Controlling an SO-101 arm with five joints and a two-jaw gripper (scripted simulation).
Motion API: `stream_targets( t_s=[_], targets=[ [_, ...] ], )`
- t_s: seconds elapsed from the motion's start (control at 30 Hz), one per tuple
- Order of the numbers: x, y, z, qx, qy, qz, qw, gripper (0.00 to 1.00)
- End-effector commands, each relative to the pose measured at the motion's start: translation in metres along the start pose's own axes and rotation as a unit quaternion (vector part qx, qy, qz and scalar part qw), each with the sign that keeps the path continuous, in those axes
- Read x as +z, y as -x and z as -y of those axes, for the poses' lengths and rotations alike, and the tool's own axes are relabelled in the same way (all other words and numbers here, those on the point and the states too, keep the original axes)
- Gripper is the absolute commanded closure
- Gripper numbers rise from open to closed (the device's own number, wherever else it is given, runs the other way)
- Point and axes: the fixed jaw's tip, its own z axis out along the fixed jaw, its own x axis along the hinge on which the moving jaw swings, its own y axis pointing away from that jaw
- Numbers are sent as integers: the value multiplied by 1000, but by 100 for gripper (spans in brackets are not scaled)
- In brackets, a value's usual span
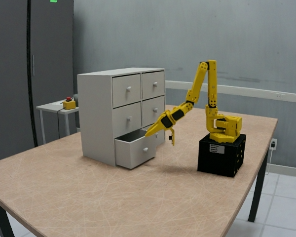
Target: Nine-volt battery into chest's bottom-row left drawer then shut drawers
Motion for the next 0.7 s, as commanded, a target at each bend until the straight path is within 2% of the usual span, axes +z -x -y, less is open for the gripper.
stream_targets(
  t_s=[0.0, 0.07, 0.27, 0.6, 0.67],
  targets=[
    [7, -2, -2, -1, 4, -33, 999, 79],
    [8, 4, -2, -1, 4, -22, 1000, 79],
    [12, -7, -3, 0, 5, -42, 999, 79],
    [12, -7, -3, 0, 5, -42, 999, 79],
    [13, 0, -3, 0, 5, -42, 999, 79]
  ],
)
